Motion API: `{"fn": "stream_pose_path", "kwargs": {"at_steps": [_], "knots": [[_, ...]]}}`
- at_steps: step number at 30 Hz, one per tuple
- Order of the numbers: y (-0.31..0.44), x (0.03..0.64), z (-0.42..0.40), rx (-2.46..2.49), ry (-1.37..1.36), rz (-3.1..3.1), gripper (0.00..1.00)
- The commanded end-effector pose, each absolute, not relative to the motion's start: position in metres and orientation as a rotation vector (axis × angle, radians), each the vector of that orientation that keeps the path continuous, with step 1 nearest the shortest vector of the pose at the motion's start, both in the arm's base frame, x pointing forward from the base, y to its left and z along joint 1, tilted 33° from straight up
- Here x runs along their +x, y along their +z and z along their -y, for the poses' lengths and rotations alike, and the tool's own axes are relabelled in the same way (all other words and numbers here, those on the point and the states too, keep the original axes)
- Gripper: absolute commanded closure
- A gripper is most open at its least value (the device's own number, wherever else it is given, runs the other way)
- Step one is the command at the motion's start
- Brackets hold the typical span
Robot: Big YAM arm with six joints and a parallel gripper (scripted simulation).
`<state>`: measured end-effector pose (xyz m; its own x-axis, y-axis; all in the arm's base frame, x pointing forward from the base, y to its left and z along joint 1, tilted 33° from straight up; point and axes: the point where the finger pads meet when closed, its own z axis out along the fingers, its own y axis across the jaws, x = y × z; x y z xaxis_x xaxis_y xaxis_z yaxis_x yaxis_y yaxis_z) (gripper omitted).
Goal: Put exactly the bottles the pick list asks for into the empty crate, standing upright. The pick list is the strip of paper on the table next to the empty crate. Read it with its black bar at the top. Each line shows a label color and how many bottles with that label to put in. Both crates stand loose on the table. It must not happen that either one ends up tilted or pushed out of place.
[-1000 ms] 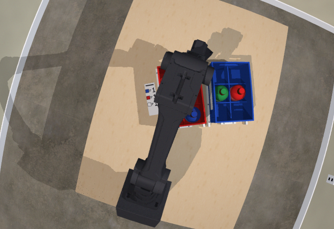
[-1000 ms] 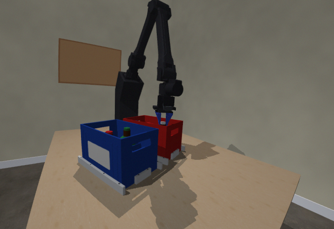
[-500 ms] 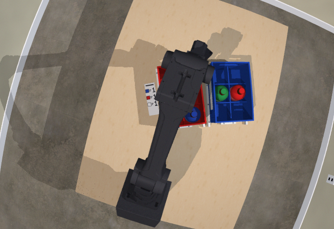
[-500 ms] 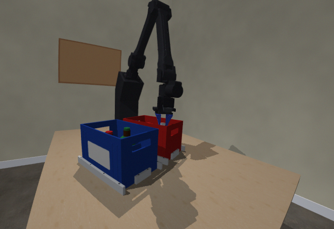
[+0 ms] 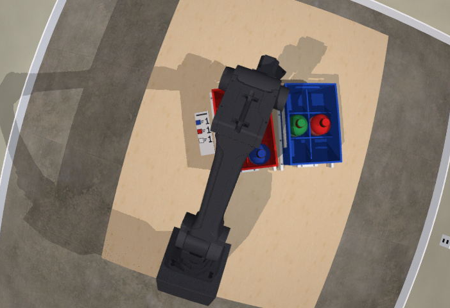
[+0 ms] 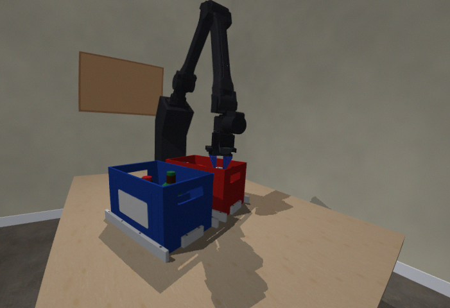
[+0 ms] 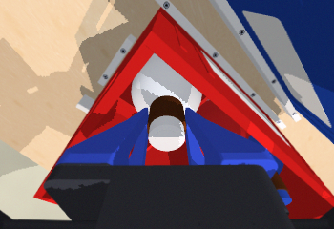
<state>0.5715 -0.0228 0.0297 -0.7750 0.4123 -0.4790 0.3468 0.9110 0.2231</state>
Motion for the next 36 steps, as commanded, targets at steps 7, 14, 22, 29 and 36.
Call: {"fn": "stream_pose_path", "kwargs": {"at_steps": [7,14,22,29,36], "knots": [[0.058,0.593,0.023,0.538,0.18,-2.465,1.0],[0.061,0.593,0.023,0.538,0.18,-2.466,1.0],[0.06,0.592,0.022,0.539,0.179,-2.471,1.0],[0.059,0.592,0.022,0.54,0.179,-2.477,1.0],[0.058,0.592,0.021,0.54,0.179,-2.479,1.0]]}}
